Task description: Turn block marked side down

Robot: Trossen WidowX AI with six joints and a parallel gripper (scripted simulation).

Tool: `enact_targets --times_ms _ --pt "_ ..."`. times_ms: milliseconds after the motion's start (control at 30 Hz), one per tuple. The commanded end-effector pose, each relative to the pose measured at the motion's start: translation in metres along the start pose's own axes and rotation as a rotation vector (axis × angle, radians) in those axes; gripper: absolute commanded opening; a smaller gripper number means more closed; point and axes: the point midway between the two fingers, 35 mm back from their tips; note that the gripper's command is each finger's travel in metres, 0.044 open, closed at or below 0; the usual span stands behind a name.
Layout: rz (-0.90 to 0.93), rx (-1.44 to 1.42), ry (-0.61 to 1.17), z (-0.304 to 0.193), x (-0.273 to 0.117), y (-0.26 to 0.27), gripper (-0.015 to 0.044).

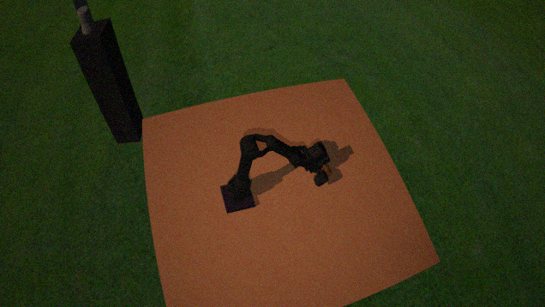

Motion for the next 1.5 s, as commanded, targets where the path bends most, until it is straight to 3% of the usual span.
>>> enact_targets --times_ms 0,567,1267,1467 --pt "-0.017 -0.005 -0.068 -0.003 0.006 0.0 0.0" --pt "-0.064 -0.005 -0.328 -0.017 0.0 0.001 0.0" --pt "-0.069 -0.005 -0.358 -0.015 -0.003 0.001 0.0" --pt "-0.069 -0.005 -0.358 -0.015 -0.003 0.001 0.0157"
Point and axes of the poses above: the point midway between the two fingers, 35 mm back from their tips, its own x axis out along the fingers, its own y axis across the jaws, z = x × y, and after that the axes turned 10 degrees about -x, right-handed
